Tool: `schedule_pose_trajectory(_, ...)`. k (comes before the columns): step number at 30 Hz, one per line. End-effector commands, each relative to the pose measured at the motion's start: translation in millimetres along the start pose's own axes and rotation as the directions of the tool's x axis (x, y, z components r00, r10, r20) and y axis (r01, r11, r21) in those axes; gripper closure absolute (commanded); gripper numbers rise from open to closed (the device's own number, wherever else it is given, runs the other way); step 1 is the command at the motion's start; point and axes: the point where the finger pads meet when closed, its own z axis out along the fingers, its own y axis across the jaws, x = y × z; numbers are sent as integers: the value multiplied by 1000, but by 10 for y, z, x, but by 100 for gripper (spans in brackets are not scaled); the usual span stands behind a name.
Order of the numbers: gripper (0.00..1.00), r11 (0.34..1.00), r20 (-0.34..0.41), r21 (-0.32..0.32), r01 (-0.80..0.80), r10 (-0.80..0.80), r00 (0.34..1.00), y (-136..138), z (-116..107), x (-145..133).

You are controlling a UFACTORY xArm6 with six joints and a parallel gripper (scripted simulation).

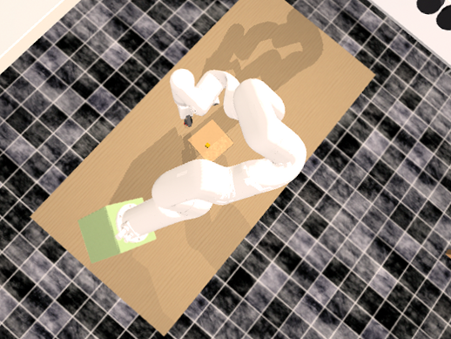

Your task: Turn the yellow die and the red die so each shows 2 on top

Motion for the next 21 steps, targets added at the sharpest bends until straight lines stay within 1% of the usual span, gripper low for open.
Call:
schedule_pose_trajectory(1,0,992,-12,11,-128,128,992,-5,13,1)
schedule_pose_trajectory(2,0,992,-12,11,-128,128,992,-5,13,1)
schedule_pose_trajectory(4,0,965,-10,13,-263,263,965,0,35,-1)
schedule_pose_trajectory(6,0,959,-10,13,-282,282,959,1,39,-2)
schedule_pose_trajectory(12,0,867,-7,15,-499,499,867,10,77,-7)
schedule_pose_trajectory(13,0,864,-7,15,-503,503,864,10,78,-7)
schedule_pose_trajectory(14,0,827,-6,15,-562,562,827,13,89,-8)
schedule_pose_trajectory(15,0,821,-6,15,-571,571,821,13,91,-9)
schedule_pose_trajectory(16,0,786,-5,16,-617,618,787,16,101,-10)
schedule_pose_trajectory(17,0,772,-5,16,-635,635,772,17,104,-11)
schedule_pose_trajectory(19,0,772,-5,16,-635,635,772,17,104,-11)
schedule_pose_trajectory(21,0,677,-2,16,-735,736,678,22,127,-14)
